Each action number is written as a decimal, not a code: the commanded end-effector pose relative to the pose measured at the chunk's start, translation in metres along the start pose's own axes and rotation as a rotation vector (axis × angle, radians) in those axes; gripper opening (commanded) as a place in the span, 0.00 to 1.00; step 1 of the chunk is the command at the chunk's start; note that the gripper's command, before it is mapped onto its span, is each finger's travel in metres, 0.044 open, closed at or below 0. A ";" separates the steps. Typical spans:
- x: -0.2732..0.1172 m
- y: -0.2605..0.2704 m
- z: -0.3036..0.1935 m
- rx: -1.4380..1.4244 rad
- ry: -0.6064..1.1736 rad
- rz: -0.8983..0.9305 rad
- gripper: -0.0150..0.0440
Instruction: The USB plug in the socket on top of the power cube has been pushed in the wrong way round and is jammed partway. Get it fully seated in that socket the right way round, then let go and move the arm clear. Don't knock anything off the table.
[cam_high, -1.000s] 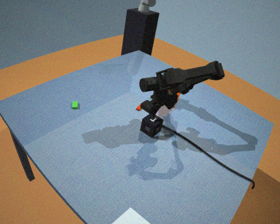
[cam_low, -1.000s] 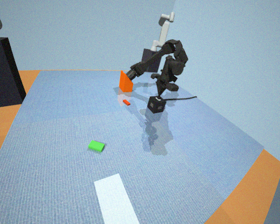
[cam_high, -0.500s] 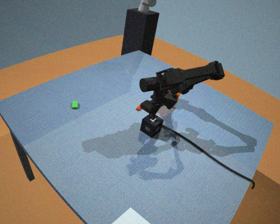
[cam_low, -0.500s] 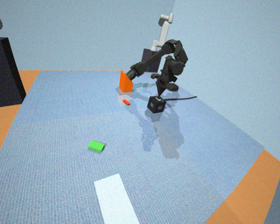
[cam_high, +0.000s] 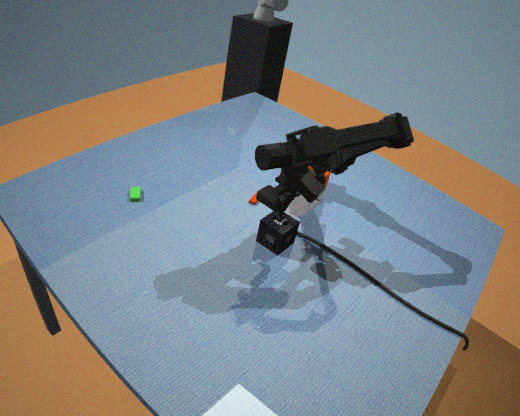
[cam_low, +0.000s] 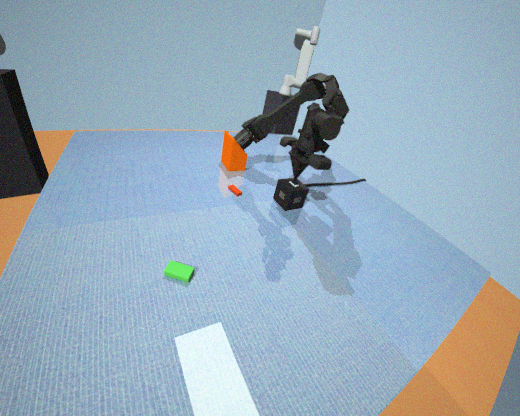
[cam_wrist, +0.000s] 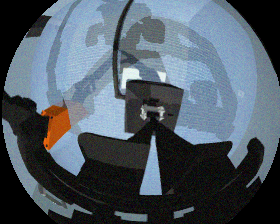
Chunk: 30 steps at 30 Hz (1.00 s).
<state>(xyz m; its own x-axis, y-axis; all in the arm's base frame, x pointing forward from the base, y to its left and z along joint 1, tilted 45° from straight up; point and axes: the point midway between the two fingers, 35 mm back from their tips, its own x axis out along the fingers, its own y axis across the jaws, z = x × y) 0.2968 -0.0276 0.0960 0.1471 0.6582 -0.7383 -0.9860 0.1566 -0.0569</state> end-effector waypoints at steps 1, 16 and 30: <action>0.002 0.000 0.002 -0.001 -0.005 0.002 0.25; 0.002 0.000 0.002 -0.001 -0.005 0.002 0.25; 0.000 0.000 0.000 0.000 0.000 0.000 0.42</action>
<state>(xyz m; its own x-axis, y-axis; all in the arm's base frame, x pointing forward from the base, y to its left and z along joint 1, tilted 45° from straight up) 0.2969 -0.0273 0.0958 0.1471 0.6582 -0.7383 -0.9861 0.1561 -0.0574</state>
